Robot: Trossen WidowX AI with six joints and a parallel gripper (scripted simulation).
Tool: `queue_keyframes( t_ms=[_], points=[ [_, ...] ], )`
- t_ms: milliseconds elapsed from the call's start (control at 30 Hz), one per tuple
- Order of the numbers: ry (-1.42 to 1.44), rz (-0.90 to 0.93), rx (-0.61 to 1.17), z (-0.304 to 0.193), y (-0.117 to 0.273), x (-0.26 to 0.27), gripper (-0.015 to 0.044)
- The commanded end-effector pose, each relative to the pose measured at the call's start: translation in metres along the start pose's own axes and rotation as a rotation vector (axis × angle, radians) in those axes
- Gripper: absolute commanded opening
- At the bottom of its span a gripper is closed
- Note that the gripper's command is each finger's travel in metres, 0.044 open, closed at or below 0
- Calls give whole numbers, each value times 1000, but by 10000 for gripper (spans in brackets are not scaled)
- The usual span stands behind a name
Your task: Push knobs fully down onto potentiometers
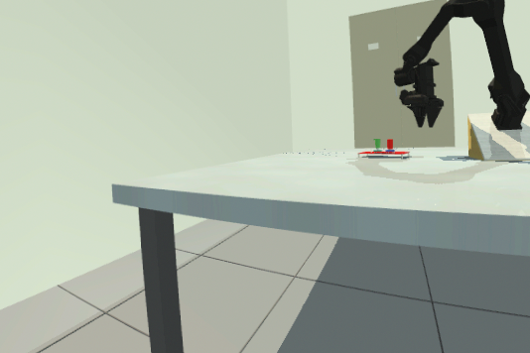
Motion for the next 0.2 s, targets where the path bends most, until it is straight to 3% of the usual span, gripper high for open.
queue_keyframes(
  t_ms=[0,167],
  points=[
    [6,-7,0,-1,0,-1,440],
    [6,-7,0,-1,0,-1,440]
  ],
)
Point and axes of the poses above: the point midway between the two fingers, 35 mm back from their tips, its own y axis back along the fingers, its own x axis across the jaws, z = x × y, the point moved 6 cm from there along y, back along the fingers, and after that the axes turned 11 degrees about -y, right-handed, at the moved point
